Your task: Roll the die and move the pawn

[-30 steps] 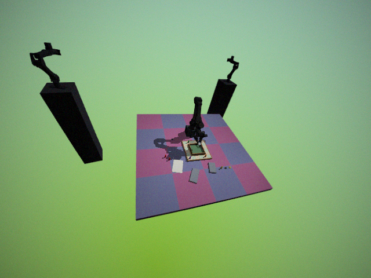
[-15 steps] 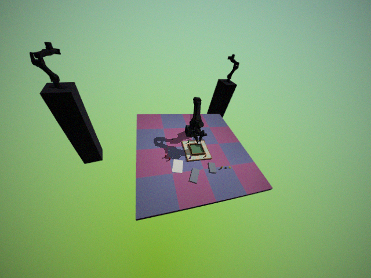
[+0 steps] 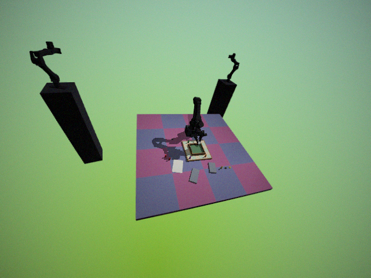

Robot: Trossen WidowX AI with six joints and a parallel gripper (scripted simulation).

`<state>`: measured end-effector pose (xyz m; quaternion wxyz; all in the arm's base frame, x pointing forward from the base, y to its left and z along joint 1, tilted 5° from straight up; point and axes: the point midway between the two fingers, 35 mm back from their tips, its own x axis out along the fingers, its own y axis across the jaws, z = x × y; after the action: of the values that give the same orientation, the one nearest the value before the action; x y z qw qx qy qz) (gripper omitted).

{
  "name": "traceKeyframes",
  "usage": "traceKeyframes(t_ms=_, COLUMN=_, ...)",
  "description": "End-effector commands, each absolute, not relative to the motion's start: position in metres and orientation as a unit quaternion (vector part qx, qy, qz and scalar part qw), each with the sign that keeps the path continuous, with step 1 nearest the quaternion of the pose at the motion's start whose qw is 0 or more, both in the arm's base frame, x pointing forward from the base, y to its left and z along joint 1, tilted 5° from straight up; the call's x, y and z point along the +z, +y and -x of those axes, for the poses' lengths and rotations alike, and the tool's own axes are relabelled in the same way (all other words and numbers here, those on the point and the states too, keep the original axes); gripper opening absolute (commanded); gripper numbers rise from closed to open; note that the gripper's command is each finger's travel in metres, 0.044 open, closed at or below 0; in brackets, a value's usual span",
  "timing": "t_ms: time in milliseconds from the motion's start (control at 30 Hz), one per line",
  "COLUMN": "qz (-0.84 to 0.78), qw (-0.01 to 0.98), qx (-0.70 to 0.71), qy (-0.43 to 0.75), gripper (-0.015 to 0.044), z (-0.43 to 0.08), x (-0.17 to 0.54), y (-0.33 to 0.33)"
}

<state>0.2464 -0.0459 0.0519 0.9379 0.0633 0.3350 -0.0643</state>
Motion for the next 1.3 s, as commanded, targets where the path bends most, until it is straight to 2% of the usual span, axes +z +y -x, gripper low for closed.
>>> traceKeyframes(t_ms=0, qz=-0.067, qw=0.936, qx=-0.063, qy=0.339, gripper=0.0000, z=-0.245, x=0.049, y=-0.045)
traceKeyframes(t_ms=833, qz=-0.063, qw=0.938, qx=-0.064, qy=0.335, gripper=0.0000, z=-0.246, x=0.052, y=-0.046)
traceKeyframes(t_ms=1133, qz=-0.064, qw=0.938, qx=-0.064, qy=0.335, gripper=0.0236, z=-0.247, x=0.054, y=-0.046)
traceKeyframes(t_ms=1267, qz=-0.066, qw=0.937, qx=-0.063, qy=0.338, gripper=0.0341, z=-0.245, x=0.090, y=-0.049)
